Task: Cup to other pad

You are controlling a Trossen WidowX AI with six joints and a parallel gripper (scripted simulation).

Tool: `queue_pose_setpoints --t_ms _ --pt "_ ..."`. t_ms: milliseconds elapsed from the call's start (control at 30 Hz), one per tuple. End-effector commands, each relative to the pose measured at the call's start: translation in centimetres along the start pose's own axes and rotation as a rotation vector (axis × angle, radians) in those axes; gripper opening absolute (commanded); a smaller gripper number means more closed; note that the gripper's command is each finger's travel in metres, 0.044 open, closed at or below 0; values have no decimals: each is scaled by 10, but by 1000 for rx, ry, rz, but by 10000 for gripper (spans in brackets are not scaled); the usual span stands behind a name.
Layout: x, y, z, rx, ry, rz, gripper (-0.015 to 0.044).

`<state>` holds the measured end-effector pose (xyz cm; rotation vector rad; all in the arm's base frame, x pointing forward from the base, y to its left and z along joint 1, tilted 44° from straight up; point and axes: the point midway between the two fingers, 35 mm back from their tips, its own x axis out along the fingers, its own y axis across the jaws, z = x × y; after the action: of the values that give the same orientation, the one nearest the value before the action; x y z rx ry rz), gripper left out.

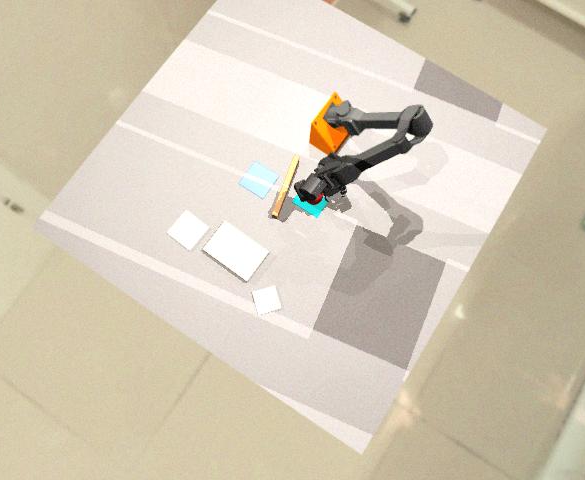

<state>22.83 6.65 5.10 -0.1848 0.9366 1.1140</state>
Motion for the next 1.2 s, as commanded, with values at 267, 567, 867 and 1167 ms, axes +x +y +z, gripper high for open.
queue_pose_setpoints --t_ms 267,567,867,1167 --pt "0 0 0 -1 0 0 128" --pt "-5 -1 0 0 1 0 128" --pt "-16 -2 0 1 2 -1 128" --pt "-26 -2 -1 3 2 0 128"
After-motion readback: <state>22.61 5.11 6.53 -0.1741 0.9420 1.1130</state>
